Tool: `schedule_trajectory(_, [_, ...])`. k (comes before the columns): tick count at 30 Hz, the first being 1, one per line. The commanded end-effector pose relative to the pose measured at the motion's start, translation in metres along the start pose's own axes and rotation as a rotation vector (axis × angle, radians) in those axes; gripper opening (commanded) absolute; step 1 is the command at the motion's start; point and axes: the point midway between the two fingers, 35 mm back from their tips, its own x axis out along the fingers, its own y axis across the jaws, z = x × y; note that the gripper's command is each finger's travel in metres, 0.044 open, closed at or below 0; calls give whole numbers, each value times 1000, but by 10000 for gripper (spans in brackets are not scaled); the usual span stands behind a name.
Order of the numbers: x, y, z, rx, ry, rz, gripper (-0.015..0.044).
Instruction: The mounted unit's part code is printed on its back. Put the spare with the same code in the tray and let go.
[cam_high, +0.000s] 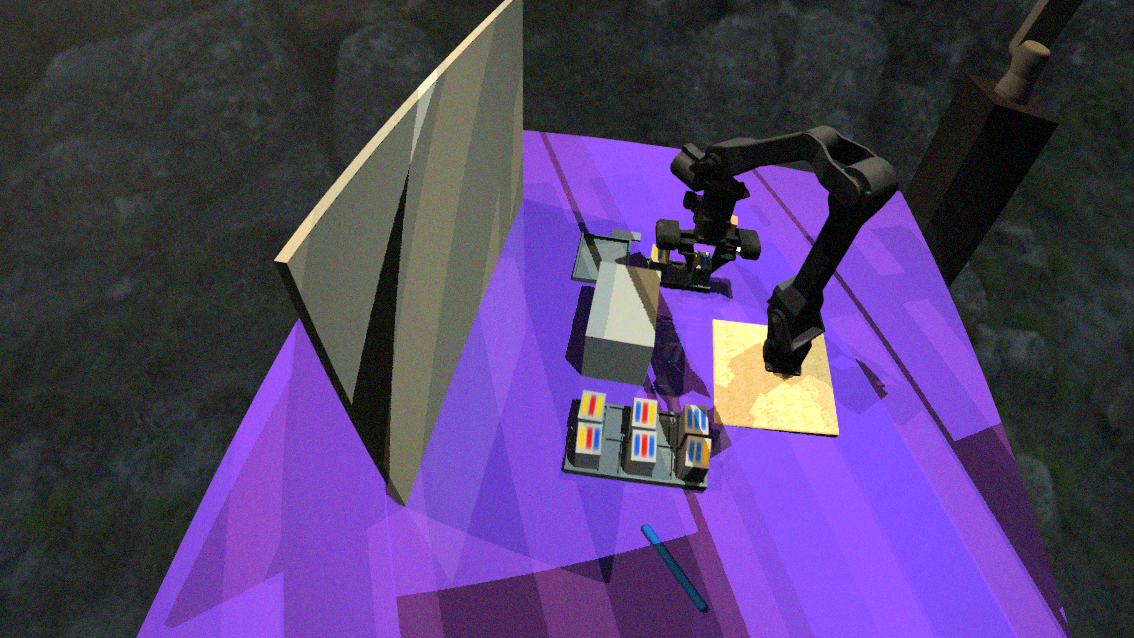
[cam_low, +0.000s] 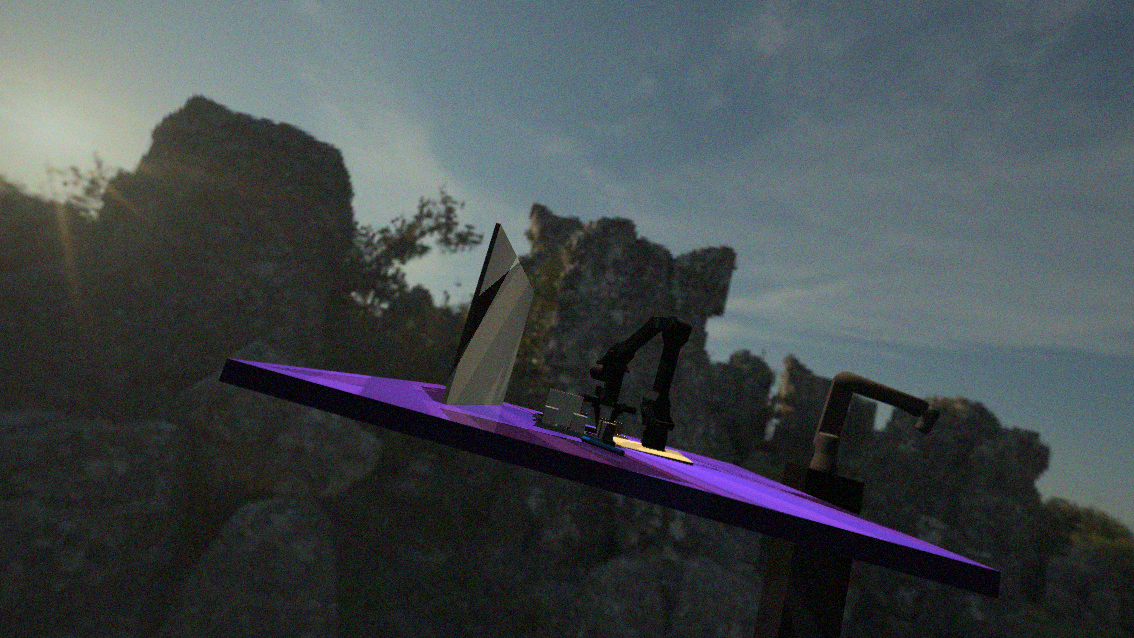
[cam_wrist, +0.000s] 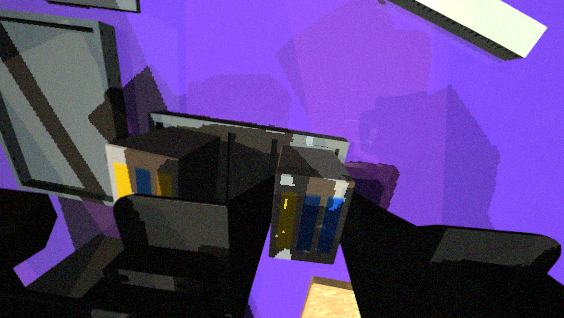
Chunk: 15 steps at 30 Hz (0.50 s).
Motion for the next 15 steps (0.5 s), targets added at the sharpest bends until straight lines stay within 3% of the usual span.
schedule_trajectory(1, [0,0,0,0,0,-2,43])
schedule_trajectory(3, [0,0,0,0,0,-2,0])
schedule_trajectory(15, [-18,1,2,2,1,-2,0])
